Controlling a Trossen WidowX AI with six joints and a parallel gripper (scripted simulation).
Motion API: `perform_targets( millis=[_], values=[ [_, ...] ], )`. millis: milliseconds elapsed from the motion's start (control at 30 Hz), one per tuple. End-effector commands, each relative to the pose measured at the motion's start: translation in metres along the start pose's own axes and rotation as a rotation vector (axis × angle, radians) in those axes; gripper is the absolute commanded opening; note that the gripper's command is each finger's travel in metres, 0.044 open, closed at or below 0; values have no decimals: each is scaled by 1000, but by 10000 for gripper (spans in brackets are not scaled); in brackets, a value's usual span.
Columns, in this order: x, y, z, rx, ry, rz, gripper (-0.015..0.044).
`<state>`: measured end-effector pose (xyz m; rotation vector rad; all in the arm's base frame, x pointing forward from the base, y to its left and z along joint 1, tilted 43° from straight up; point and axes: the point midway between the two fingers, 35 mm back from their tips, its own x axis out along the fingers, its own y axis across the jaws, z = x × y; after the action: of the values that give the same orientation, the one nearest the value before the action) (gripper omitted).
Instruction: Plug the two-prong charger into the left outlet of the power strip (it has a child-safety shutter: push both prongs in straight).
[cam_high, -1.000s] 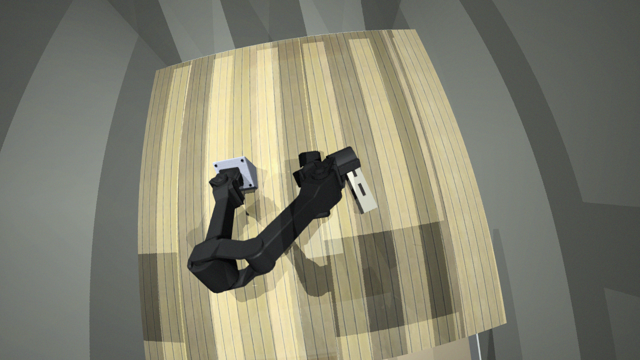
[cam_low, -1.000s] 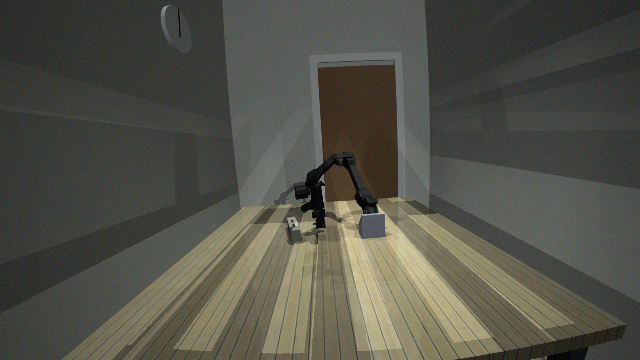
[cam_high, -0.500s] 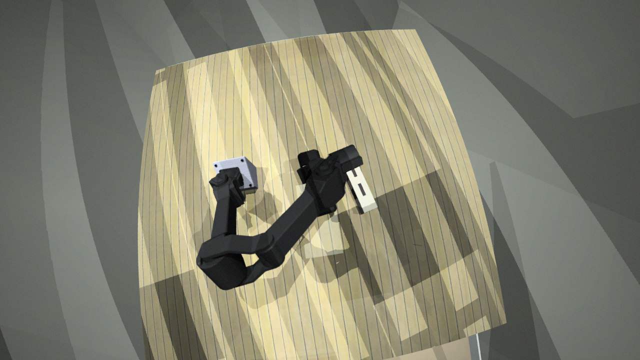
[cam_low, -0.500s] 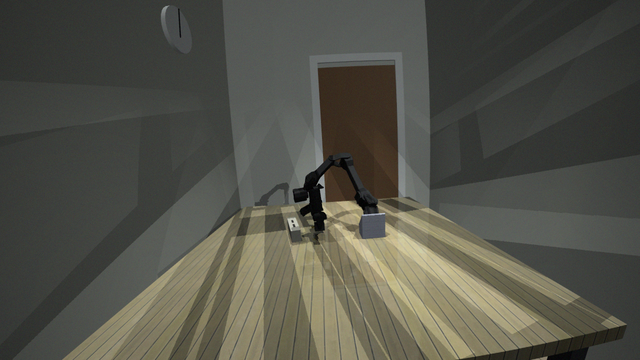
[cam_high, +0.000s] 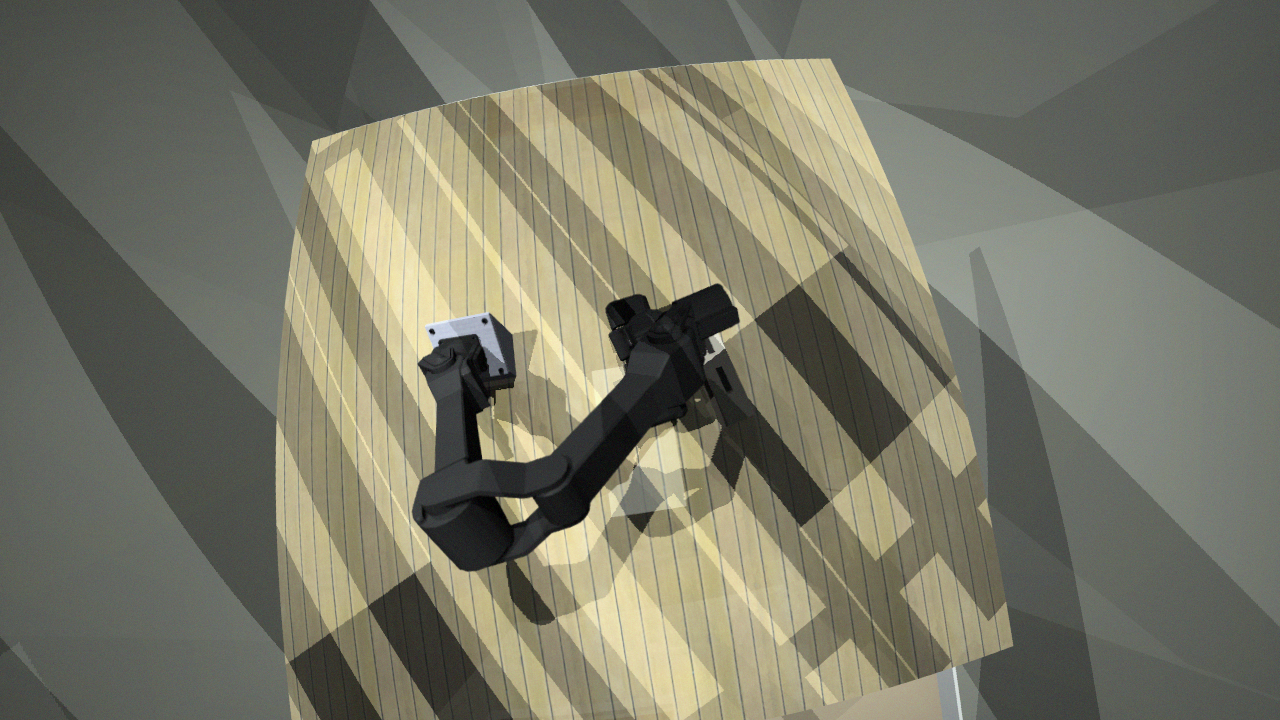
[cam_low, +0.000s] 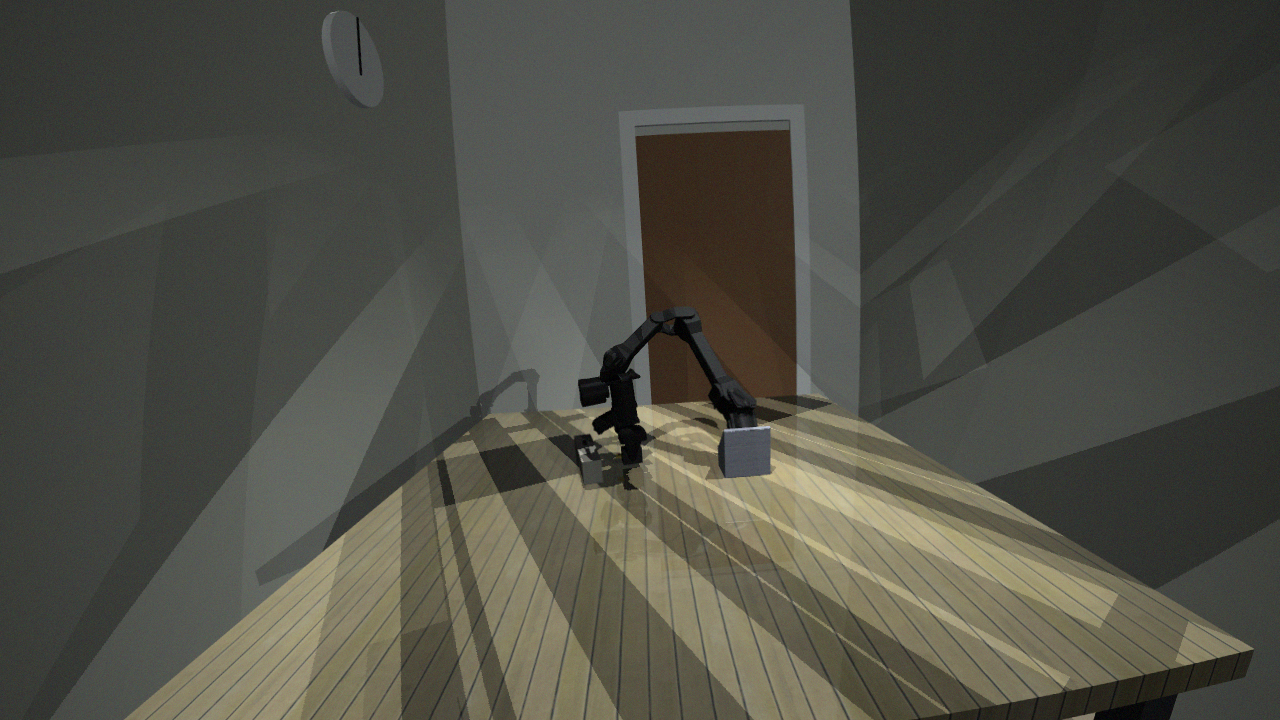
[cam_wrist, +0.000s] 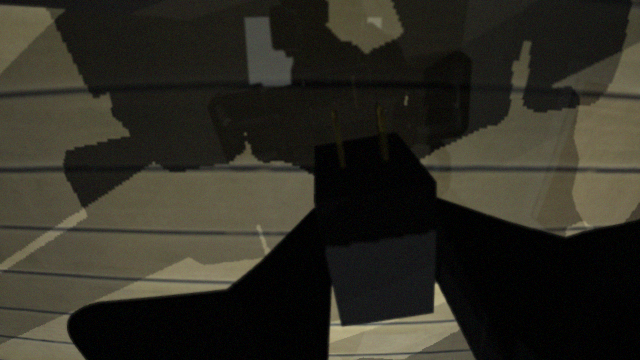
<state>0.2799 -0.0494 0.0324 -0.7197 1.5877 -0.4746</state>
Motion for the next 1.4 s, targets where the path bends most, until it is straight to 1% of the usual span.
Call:
perform_targets(
  millis=[0, 800, 1367],
  values=[
    [-2, -1, 7, -7, -6, -3, 0],
    [0, 2, 35, -52, -6, -6, 0],
    [0, 1, 36, -53, -6, -6, 0]
  ],
)
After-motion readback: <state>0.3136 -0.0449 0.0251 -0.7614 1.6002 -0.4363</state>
